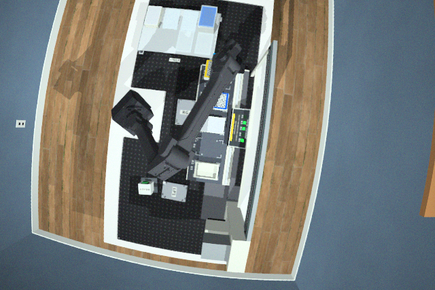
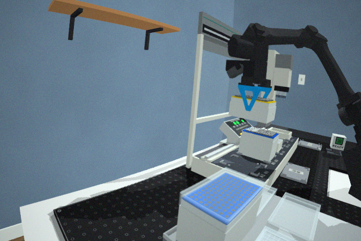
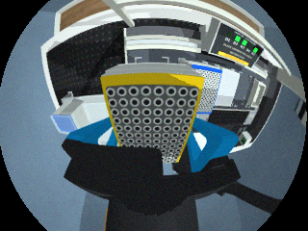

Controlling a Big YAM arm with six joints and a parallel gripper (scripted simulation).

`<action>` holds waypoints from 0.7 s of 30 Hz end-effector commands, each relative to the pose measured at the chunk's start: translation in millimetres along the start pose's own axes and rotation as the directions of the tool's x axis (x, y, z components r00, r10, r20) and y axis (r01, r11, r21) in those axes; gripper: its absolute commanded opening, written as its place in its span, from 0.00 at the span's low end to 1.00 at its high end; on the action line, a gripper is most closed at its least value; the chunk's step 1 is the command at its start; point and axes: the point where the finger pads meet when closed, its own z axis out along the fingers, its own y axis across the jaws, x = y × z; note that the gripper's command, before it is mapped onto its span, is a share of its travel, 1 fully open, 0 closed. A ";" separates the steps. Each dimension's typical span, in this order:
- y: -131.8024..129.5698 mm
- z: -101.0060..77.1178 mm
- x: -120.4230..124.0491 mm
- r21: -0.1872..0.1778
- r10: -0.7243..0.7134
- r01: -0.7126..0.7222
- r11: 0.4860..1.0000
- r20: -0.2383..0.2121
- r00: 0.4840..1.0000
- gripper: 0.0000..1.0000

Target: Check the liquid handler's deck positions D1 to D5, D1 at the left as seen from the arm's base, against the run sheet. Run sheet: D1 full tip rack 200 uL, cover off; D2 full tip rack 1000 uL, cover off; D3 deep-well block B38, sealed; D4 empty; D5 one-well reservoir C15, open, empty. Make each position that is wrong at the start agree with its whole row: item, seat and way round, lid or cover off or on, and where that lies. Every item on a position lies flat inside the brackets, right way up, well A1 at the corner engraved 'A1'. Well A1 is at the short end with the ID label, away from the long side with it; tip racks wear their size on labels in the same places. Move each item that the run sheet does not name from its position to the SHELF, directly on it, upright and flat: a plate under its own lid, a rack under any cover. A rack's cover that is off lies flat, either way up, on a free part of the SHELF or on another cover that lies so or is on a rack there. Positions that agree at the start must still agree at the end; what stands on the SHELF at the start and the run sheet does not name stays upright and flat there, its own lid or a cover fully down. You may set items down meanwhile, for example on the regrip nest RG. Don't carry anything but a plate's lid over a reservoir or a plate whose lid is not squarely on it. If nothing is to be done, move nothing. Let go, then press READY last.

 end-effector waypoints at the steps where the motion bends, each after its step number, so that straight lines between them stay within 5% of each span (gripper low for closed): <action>1: 11.5 -15.2 2.2 -0.021 -0.014 0.014 1.000 0.015 1.000 0.00; 21: 10.3 -11.1 8.4 -0.012 -0.020 0.021 1.000 0.010 1.000 0.00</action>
